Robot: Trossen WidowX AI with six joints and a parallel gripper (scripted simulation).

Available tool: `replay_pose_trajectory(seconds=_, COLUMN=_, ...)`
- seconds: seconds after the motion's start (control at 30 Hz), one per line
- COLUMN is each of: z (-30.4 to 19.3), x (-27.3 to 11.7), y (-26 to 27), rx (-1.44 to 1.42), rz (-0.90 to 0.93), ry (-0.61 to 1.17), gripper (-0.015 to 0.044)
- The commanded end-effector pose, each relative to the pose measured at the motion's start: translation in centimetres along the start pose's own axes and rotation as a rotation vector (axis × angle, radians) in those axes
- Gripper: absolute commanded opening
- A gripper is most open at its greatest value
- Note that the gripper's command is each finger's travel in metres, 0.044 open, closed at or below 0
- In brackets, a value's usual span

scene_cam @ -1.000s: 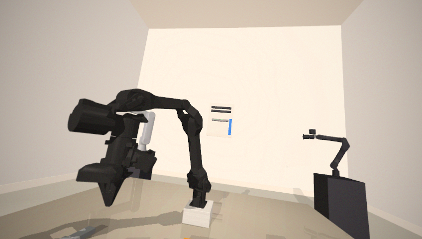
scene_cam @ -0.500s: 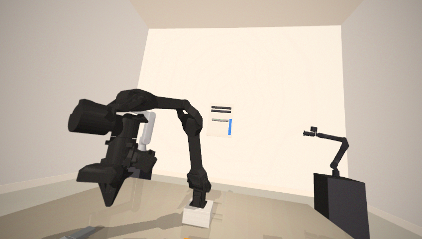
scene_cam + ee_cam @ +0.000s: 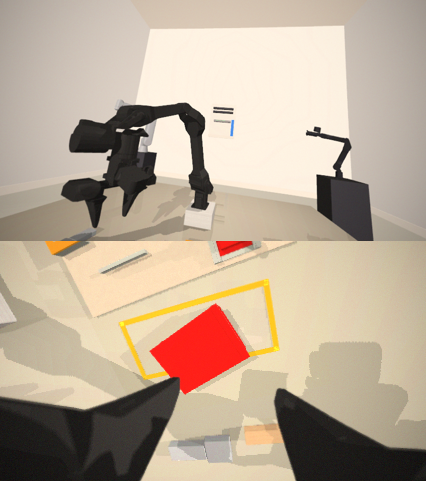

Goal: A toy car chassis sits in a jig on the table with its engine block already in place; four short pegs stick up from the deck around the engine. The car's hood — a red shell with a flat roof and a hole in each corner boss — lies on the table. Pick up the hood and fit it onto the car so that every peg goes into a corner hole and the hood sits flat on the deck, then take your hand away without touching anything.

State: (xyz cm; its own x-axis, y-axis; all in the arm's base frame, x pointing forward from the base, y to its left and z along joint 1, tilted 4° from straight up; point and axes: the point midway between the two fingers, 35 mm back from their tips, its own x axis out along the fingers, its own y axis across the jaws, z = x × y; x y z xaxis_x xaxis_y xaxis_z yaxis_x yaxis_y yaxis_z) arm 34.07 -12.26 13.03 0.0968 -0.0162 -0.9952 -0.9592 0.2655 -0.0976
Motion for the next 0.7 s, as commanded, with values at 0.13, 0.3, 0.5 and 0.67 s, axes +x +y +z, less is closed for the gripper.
replay_pose_trajectory(seconds=0.13, z=-0.6, x=2.7, y=2.2, rx=0.627, rz=-0.001, ry=-0.003, gripper=0.0440)
replay_pose_trajectory(seconds=0.3, z=-1.5, x=4.0, y=3.4, rx=0.888, rz=0.001, ry=-0.003, gripper=0.0440)
replay_pose_trajectory(seconds=0.5, z=-1.5, x=4.0, y=3.4, rx=0.888, rz=0.001, ry=-0.003, gripper=0.0440)
replay_pose_trajectory(seconds=0.67, z=-1.4, x=4.0, y=3.4, rx=0.888, rz=0.001, ry=-0.003, gripper=0.0440)
